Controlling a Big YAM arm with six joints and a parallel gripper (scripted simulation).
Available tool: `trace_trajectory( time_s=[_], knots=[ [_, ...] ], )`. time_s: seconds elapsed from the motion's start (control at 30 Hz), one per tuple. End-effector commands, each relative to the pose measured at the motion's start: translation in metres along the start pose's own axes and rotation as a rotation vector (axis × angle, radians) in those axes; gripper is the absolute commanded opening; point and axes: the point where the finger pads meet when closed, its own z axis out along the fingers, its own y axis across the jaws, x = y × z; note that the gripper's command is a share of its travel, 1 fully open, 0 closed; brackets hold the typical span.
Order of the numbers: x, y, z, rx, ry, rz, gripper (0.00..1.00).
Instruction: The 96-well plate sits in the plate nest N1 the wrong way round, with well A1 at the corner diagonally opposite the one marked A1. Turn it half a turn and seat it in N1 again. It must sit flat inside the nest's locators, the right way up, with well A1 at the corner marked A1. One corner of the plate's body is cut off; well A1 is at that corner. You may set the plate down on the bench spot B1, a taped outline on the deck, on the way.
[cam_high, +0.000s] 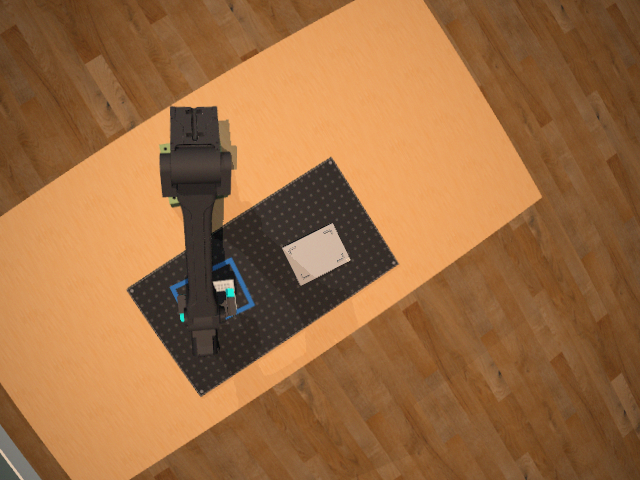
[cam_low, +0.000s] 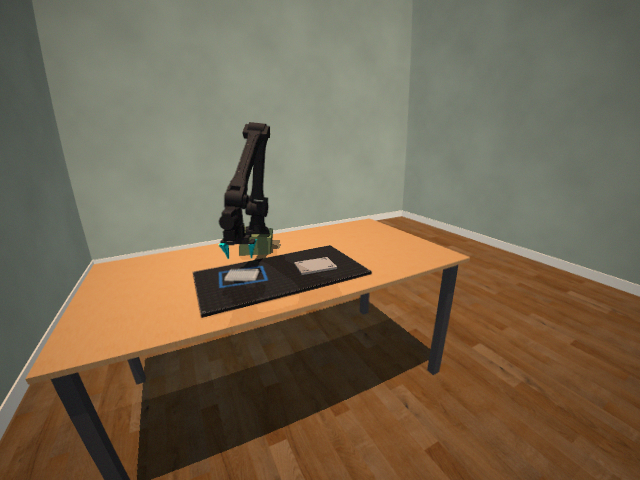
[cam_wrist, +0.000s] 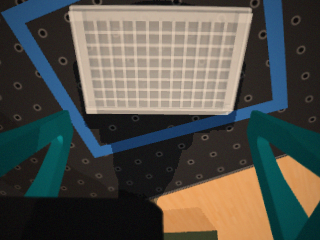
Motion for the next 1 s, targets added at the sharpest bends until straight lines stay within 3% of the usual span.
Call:
trace_trajectory(
  time_s=[0.0,0.7,0.97],
  knots=[
    [0.0004,0.0006,-0.0006,-0.002,0.011,0.016,1.00],
    [0.0004,0.0007,-0.0005,-0.002,0.011,0.010,1.00],
    [0.0002,0.0006,-0.0006,0.000,0.011,0.216,1.00]
  ],
)
